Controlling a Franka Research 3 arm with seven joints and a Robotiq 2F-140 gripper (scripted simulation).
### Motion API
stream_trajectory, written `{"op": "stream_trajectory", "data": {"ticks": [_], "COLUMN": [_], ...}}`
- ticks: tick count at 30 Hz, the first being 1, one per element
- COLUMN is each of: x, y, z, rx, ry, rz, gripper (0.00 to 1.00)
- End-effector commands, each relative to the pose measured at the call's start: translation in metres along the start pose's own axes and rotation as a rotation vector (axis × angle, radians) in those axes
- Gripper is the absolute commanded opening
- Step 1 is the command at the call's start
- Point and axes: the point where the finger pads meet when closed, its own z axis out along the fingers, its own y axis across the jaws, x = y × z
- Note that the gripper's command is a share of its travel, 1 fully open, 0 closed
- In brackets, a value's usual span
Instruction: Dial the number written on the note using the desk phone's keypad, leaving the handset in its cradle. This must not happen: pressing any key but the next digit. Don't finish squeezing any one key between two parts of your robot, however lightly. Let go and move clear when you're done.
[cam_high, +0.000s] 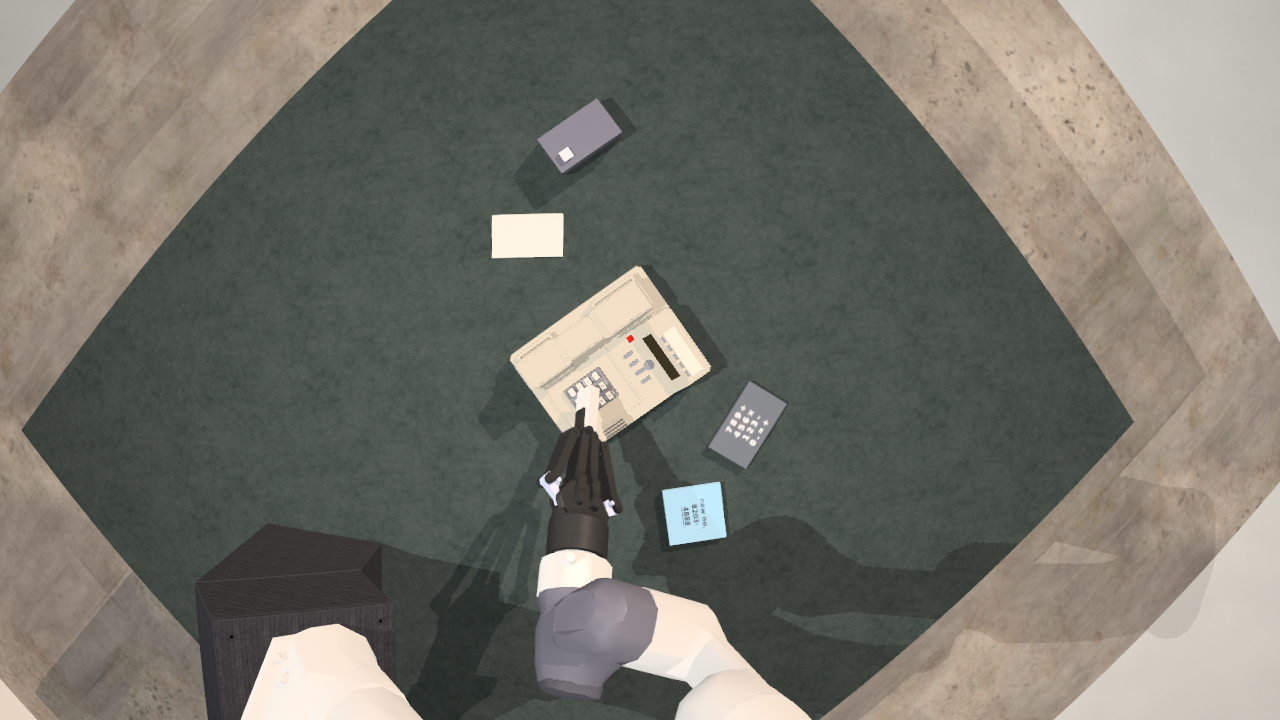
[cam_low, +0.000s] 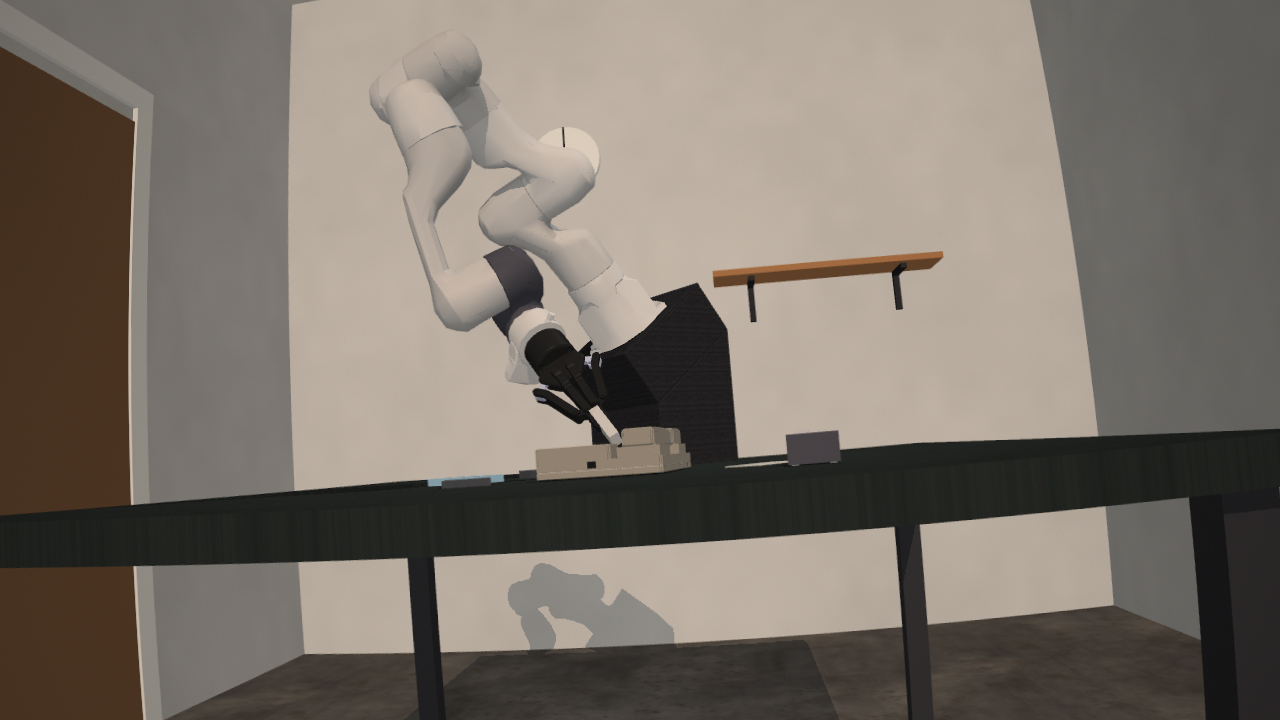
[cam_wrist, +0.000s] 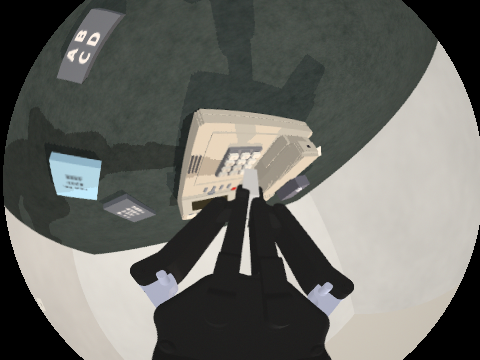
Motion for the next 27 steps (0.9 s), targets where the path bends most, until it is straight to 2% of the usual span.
{"op": "stream_trajectory", "data": {"ticks": [1, 27], "x": [-0.0001, 0.0049], "y": [-0.0006, -0.0047], "z": [-0.0010, 0.0050], "rx": [0.000, 0.000], "ry": [-0.003, -0.003], "rz": [-0.003, -0.003], "gripper": [0.00, 0.00]}}
